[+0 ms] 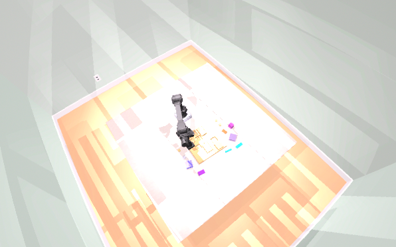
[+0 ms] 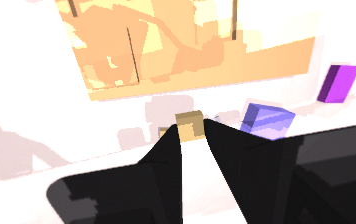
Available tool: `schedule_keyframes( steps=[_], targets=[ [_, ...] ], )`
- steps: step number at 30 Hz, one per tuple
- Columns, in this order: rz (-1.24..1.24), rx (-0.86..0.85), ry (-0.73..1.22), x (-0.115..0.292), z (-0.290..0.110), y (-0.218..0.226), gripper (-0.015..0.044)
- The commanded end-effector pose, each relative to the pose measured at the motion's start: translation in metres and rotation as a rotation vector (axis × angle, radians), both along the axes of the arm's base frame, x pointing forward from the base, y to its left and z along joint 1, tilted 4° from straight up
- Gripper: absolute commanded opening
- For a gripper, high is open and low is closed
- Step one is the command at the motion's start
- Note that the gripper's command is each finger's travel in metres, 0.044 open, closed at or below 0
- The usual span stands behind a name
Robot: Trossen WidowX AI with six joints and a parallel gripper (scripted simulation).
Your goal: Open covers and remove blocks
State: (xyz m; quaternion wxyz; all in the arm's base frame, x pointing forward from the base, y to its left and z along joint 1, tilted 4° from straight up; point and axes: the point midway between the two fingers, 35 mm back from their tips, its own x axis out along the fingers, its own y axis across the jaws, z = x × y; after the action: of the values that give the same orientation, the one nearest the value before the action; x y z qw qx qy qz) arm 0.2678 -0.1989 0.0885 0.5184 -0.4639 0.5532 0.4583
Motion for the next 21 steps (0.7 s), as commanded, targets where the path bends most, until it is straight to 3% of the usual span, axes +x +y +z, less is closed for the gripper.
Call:
schedule_keyframes(
  steps=[1,21],
  targets=[
    [0.003,0.001,0.009,-0.014,-0.002,-0.008,0.008],
    [0.003,-0.002,0.016,-0.084,0.002,-0.044,0.008]
  ],
)
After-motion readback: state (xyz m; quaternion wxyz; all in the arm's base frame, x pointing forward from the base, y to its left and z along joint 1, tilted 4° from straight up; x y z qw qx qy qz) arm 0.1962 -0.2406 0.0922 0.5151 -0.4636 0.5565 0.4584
